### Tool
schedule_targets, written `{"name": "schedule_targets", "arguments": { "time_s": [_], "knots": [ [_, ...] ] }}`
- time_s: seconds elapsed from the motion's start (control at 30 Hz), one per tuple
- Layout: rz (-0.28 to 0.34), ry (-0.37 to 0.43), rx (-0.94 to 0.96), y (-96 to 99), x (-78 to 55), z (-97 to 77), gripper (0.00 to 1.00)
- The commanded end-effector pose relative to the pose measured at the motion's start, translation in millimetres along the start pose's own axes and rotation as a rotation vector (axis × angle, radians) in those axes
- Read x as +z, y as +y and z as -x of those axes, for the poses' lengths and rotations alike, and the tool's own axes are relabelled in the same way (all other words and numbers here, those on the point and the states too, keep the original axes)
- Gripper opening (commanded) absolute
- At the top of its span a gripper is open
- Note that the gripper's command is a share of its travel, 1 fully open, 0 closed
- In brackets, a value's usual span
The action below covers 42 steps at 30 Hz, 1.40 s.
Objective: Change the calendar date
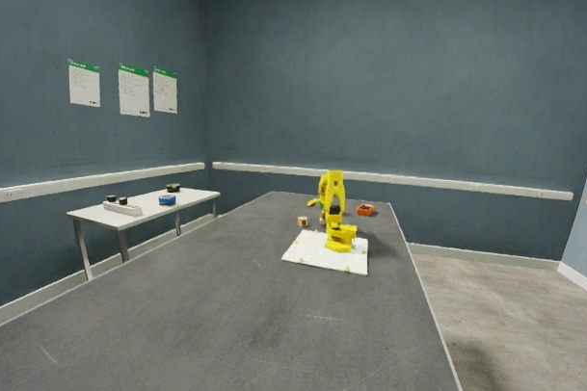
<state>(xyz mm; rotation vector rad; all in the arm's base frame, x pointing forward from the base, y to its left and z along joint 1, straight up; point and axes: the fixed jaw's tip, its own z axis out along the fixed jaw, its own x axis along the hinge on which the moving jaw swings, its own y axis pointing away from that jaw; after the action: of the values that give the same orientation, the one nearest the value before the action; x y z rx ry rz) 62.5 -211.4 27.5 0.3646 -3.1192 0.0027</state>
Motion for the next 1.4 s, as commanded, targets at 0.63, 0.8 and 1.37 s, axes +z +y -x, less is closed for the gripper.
{"name": "schedule_targets", "arguments": {
  "time_s": [0.63,0.8,1.37],
  "knots": [
    [0.018,-0.001,-0.004,2.9,11.0,-1.4,0.0],
    [0.018,-0.001,-0.004,2.9,11.0,-1.4,0.01],
    [0.018,-0.001,-0.004,2.9,11.0,-1.4,0.19]
  ]
}}
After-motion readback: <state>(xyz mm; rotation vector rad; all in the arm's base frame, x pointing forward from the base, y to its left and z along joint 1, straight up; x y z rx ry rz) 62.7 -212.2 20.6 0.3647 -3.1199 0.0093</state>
